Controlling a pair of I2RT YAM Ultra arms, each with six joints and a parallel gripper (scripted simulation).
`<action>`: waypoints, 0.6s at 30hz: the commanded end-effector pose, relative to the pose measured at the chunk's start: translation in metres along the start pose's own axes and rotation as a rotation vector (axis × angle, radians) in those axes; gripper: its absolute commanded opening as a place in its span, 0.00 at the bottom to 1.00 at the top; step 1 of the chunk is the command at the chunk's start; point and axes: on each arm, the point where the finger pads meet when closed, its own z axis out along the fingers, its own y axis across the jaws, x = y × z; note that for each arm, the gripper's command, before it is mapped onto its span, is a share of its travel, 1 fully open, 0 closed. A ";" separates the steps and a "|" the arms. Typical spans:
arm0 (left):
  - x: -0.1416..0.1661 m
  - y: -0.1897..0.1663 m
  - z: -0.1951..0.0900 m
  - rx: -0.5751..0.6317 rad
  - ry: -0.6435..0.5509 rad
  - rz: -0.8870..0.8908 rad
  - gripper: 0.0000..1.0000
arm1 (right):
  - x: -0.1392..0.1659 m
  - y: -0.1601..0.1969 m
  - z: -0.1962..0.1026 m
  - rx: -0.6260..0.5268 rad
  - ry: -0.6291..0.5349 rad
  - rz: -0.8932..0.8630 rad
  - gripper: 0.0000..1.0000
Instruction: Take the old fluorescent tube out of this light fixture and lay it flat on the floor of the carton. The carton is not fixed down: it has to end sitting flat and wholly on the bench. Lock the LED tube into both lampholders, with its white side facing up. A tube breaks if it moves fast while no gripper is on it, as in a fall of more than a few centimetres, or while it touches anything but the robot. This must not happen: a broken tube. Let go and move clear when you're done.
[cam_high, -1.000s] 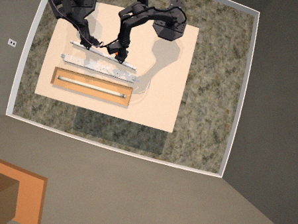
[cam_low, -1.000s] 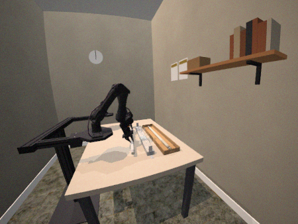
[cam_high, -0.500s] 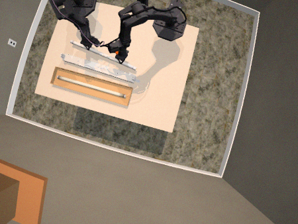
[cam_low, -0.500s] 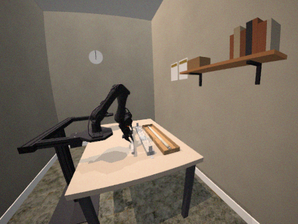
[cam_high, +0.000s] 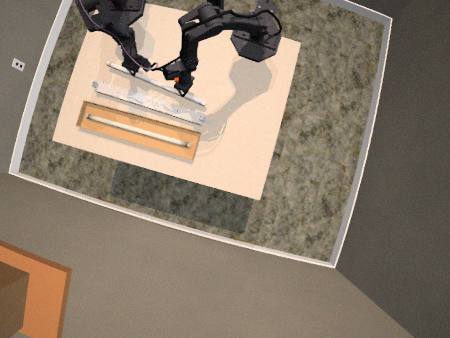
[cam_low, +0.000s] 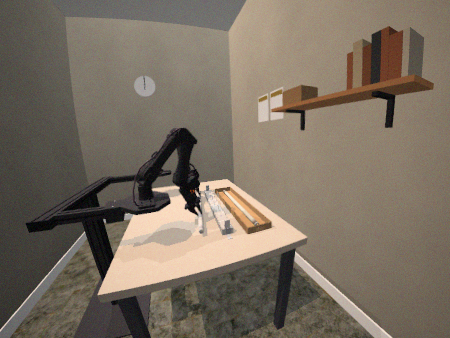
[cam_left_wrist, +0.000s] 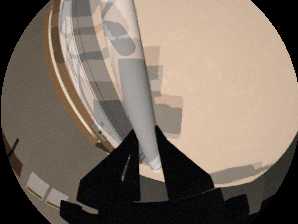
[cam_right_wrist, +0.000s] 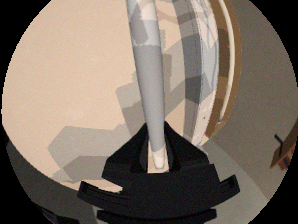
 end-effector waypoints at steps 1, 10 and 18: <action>0.005 0.004 0.005 -0.009 0.025 0.002 0.11 | 0.004 -0.008 0.003 0.030 0.021 0.012 0.11; 0.011 -0.001 0.012 0.001 0.034 -0.001 0.11 | 0.004 -0.007 0.010 0.033 0.019 0.016 0.11; 0.009 -0.001 0.015 -0.001 0.031 -0.001 0.11 | 0.003 -0.006 0.013 0.032 0.019 0.013 0.11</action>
